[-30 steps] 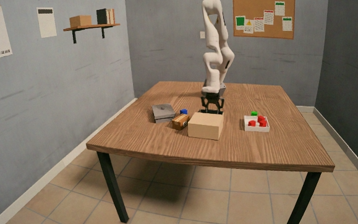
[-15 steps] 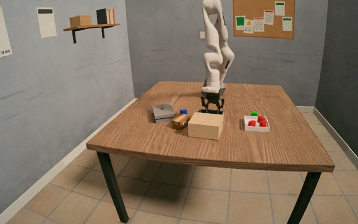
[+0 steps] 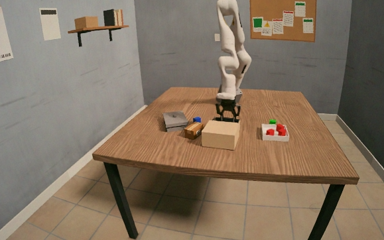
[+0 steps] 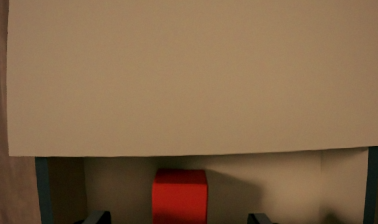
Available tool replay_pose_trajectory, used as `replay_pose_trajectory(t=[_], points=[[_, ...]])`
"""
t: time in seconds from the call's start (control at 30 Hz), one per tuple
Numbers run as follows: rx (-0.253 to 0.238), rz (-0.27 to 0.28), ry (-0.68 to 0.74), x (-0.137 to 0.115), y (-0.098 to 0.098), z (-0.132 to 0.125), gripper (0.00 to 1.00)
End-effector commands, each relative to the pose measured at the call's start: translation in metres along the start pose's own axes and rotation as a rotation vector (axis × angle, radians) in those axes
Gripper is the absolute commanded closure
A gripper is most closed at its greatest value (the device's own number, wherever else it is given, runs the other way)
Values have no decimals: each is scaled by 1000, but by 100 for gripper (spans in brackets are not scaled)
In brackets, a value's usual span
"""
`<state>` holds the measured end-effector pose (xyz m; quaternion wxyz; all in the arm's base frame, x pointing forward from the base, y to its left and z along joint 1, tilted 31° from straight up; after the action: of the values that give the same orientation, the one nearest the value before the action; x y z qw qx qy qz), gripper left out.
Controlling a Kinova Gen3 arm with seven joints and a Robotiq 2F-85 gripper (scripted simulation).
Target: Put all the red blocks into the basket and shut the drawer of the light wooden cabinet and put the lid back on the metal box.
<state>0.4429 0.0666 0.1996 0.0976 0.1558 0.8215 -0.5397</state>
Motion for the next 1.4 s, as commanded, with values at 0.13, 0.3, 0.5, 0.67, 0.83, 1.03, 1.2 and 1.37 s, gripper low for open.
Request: replay_pose_trajectory(t=[0.13,0.3,0.5,0.67,0.83,1.03,1.2,1.37], points=[[-1,2,5,-1,1,0,30],[-1,2,5,-1,1,0,30],[-1,2,5,-1,1,0,30],[-1,2,5,0,3,0,30],[-1,1,5,0,6,0,30],[-1,1,5,0,11,0,30],[-1,1,5,0,17,0,30],[-1,1,5,0,25,0,30]])
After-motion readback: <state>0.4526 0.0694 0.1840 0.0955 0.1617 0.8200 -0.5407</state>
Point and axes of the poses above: the point where the finger pads meet when closed, its own y axis out along the fingers, its own z axis across the jaws, x = y × z, the point moved 3 cm from there along -y, back along the fingers, and after that the axes turned 7 degrees about y, right-handed, at the moved point
